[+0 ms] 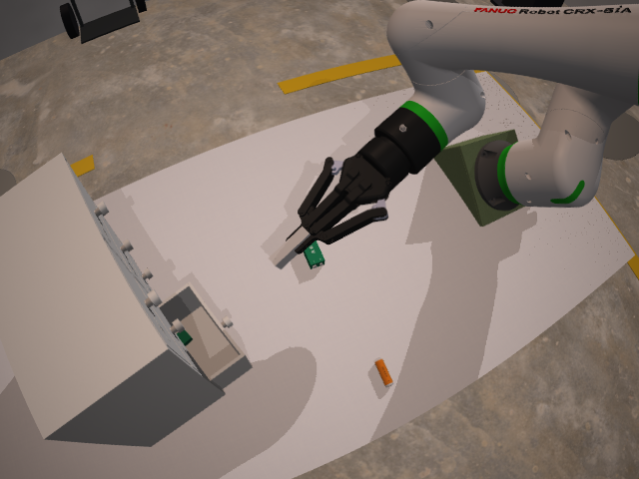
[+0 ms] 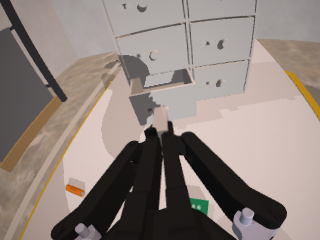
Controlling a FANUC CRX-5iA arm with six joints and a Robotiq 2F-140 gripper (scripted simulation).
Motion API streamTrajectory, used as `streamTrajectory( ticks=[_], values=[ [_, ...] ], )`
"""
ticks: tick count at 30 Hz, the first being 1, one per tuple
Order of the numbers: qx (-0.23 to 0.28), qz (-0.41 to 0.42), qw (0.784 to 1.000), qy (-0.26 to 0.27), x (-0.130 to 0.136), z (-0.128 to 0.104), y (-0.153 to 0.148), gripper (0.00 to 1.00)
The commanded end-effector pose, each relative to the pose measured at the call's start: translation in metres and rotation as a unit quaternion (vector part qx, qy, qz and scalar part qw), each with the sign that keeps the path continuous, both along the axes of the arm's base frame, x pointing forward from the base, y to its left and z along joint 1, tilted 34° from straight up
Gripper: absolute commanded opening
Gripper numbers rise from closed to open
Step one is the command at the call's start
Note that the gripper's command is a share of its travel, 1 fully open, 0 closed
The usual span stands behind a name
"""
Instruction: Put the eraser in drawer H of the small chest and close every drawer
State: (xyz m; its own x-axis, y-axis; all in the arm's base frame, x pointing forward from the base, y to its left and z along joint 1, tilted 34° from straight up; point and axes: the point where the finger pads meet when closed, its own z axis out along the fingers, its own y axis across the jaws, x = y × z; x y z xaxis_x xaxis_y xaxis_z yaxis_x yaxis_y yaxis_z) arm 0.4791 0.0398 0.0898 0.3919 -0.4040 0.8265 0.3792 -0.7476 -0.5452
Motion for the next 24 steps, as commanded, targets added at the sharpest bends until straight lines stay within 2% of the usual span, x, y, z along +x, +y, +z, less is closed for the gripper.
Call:
streamTrajectory(
  ticks=[1,13,24],
  values=[
    [0.000,0.000,1.000,-0.001,0.007,-0.008,0.009,0.00],
    [0.000,0.000,1.000,-0.001,0.036,-0.048,0.053,0.00],
    [0.000,0.000,1.000,-0.001,0.045,-0.060,0.066,0.00]
  ],
)
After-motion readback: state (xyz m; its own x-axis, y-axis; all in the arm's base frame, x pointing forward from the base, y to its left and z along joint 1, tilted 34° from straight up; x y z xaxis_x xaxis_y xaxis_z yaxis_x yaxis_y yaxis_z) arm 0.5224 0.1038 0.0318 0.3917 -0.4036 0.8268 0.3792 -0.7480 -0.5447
